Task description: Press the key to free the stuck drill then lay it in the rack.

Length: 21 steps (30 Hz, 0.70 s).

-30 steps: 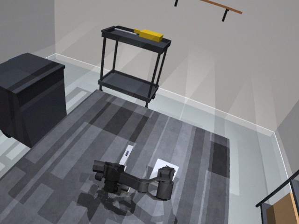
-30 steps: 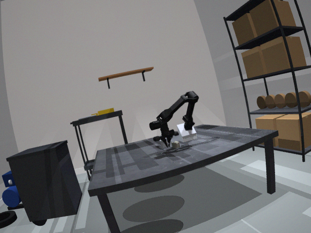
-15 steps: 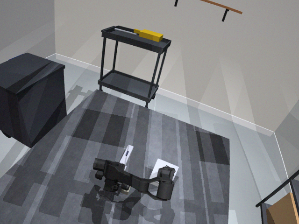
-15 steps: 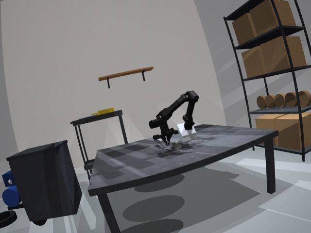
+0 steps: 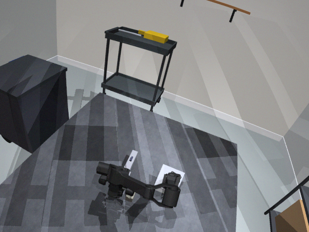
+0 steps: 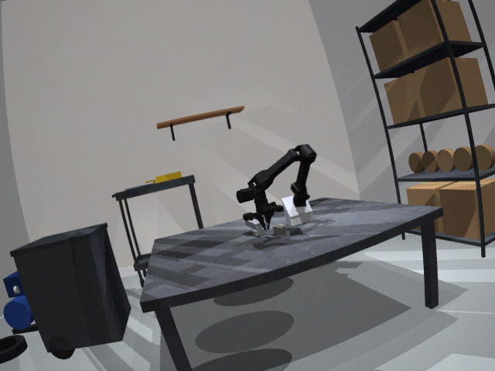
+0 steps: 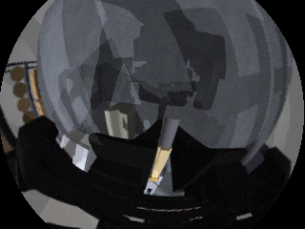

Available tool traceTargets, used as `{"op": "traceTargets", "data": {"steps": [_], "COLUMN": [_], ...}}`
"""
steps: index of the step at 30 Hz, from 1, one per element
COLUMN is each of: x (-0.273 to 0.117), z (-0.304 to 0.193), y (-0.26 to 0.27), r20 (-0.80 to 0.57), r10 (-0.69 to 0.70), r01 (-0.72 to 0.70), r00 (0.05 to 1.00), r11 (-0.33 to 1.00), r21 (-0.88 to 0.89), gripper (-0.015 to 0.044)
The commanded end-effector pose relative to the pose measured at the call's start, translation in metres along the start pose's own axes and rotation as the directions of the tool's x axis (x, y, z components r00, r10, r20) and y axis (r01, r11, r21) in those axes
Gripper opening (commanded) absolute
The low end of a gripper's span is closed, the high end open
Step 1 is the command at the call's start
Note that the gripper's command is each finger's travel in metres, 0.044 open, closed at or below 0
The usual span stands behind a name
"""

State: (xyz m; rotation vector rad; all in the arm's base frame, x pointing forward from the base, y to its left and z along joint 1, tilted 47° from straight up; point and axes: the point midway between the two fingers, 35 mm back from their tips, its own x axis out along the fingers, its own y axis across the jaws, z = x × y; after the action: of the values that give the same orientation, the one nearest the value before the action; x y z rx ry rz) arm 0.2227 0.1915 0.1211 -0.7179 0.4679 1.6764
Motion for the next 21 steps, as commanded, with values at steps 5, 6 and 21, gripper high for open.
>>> {"op": "traceTargets", "data": {"steps": [5, 6, 21], "x": [-0.0051, -0.0056, -0.0125], "z": [0.0004, 0.0004, 0.0007], "y": [-0.0003, -0.0003, 0.0], "r20": [0.004, 0.004, 0.004], "r10": [-0.001, -0.001, -0.001], "r01": [0.001, 0.001, 0.001], "r00": [1.0, 1.0, 1.0], "r11": [1.0, 1.0, 1.0], "r21": [-0.005, -0.005, -0.005], "gripper": [0.0, 0.0, 0.0]}}
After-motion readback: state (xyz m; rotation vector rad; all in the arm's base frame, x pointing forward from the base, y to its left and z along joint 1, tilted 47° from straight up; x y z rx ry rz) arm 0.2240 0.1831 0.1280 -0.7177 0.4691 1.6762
